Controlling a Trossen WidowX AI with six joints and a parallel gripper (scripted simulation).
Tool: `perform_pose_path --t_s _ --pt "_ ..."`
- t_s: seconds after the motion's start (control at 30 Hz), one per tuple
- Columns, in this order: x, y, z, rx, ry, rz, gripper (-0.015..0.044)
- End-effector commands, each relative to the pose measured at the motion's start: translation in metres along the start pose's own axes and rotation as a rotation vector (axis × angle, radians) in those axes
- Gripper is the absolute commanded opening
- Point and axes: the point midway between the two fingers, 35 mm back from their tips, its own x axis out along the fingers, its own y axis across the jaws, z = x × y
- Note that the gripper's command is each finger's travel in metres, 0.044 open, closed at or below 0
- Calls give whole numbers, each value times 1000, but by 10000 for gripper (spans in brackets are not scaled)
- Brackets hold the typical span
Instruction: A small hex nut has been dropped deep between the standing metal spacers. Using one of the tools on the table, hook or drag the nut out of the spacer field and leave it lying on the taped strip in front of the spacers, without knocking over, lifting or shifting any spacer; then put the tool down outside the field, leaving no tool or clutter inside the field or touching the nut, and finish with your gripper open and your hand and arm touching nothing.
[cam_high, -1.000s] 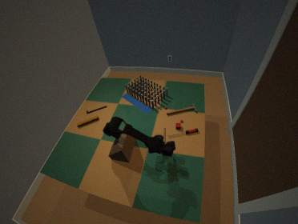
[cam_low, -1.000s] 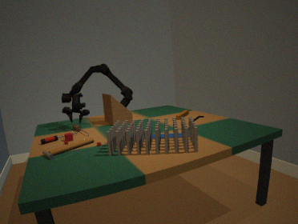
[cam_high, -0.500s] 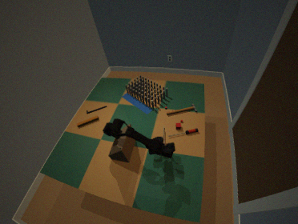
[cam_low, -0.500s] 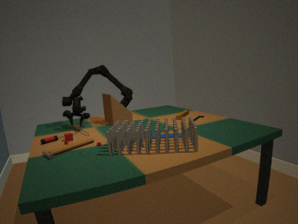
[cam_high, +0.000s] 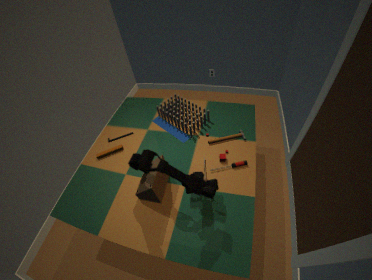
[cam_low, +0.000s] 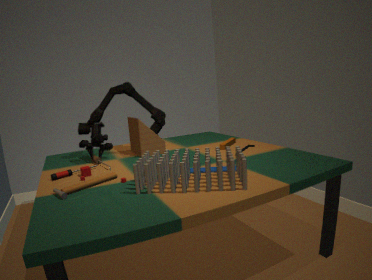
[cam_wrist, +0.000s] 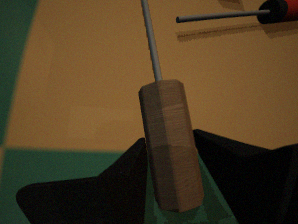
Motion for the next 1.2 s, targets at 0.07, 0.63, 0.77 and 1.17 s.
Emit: perform_pose_path --t_s 0.07,0.63,0.77,1.17 --pt "-5 -2 0 -5 5 1 95" --pt "-144 -47 65 -3 -2 -2 0" --pt "-149 -48 68 -3 -3 -2 0" --pt "-163 -48 141 92 85 -10 0"
